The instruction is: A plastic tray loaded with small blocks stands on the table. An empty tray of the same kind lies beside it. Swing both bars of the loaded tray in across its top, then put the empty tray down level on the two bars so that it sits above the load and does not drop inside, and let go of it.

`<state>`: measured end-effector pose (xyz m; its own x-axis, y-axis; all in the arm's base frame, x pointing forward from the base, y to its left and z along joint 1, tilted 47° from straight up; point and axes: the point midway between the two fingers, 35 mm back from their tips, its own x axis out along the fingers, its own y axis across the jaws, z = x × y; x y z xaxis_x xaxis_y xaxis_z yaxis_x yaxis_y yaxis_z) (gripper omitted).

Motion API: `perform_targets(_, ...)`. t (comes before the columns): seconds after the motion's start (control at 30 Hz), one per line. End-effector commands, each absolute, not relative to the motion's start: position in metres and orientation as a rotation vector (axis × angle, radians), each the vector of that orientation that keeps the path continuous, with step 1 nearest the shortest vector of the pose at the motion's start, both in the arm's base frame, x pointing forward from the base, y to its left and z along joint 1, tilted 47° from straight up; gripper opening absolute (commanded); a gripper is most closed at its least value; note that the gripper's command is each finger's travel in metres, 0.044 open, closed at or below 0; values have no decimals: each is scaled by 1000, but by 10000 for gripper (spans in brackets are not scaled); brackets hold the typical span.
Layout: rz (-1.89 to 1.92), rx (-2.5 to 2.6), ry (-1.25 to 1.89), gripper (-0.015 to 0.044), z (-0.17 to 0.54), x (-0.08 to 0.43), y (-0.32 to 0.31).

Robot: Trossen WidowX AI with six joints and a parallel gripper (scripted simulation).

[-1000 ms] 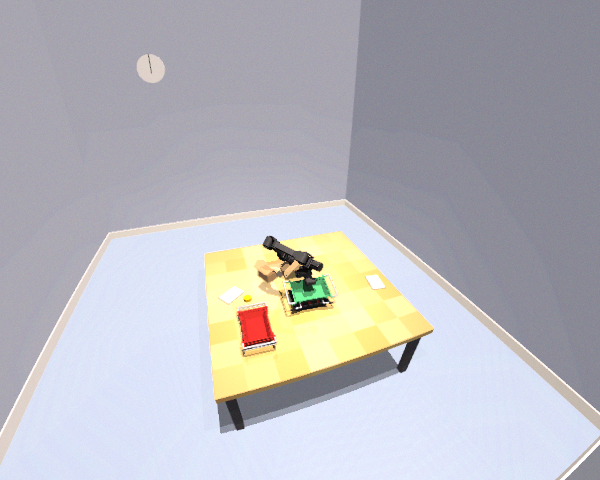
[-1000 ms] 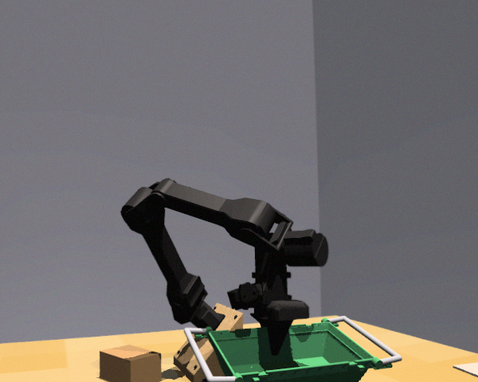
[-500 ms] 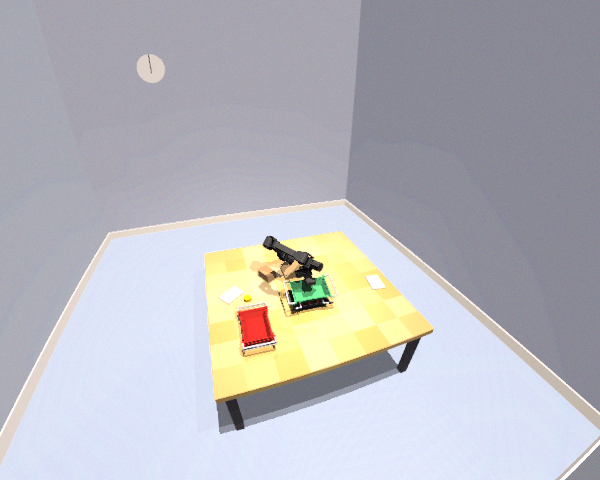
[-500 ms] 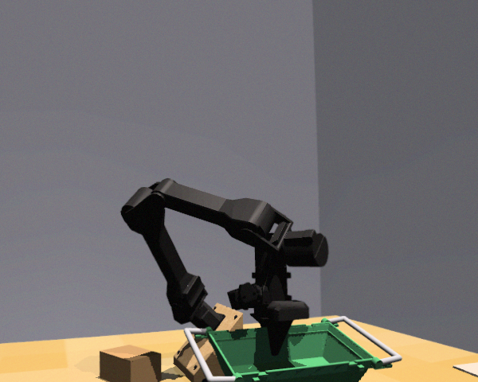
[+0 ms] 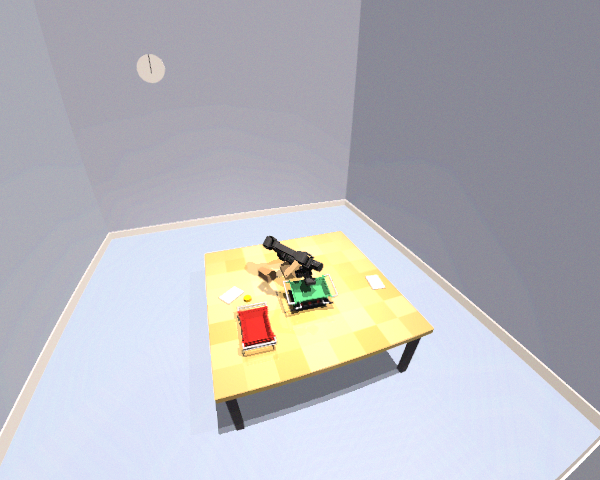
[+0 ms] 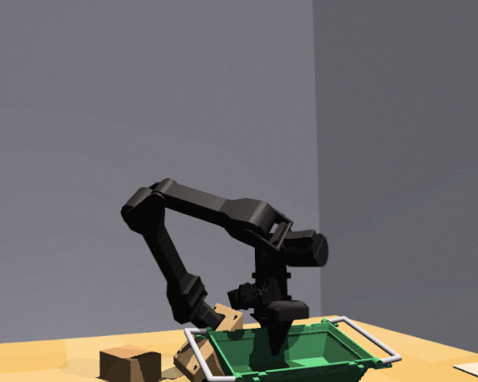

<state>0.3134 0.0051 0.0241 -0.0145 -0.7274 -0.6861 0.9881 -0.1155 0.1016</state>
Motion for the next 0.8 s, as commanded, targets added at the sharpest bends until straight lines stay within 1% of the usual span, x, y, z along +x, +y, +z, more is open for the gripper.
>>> perform_targets(0.0, -1591, 706, 499, 0, 21, 308, -2)
perform_targets(0.23, -1558, 706, 484, 0, 24, 313, 5)
perform_targets(0.77, -1591, 706, 498, 0, 16, 305, -8)
